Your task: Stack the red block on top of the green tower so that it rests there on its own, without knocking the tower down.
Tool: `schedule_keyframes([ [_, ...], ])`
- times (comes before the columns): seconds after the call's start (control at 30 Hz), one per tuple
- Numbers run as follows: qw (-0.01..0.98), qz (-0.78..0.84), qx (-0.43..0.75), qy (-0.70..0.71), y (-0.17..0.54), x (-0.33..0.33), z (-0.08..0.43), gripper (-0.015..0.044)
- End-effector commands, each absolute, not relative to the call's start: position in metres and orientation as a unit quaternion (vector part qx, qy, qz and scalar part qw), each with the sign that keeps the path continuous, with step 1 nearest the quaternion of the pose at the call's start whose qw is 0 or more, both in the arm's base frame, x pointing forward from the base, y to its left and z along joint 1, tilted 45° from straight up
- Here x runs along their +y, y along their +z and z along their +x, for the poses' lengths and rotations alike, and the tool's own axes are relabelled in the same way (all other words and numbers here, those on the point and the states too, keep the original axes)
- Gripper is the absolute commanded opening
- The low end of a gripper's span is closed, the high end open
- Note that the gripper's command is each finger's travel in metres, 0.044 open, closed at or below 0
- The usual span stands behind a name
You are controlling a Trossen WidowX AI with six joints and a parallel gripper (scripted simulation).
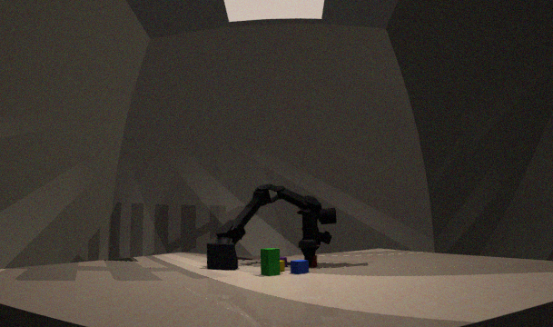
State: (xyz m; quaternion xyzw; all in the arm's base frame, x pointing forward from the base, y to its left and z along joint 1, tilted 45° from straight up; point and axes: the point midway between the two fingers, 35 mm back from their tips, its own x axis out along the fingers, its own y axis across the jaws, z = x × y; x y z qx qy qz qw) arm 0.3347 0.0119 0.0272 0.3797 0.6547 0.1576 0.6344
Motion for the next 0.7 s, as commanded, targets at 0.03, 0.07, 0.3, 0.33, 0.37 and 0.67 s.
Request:
schedule_keyframes([
  [0.03, 0.635, 0.38, 0.654, 0.158, 0.036, 0.003, 0.334, 0.0006],
  [0.07, 0.635, 0.38, 0.654, 0.158, 0.039, 0.0, 0.334, 0.0],
  [0.3, 0.635, 0.379, 0.654, 0.157, 0.065, -0.026, 0.33, 0.0],
  [0.33, 0.635, 0.379, 0.654, 0.157, 0.069, -0.03, 0.33, 0.0],
  [0.37, 0.635, 0.379, 0.654, 0.157, 0.073, -0.034, 0.329, 0.0],
  [0.67, 0.635, 0.379, 0.655, 0.156, 0.103, -0.064, 0.325, 0.0],
])
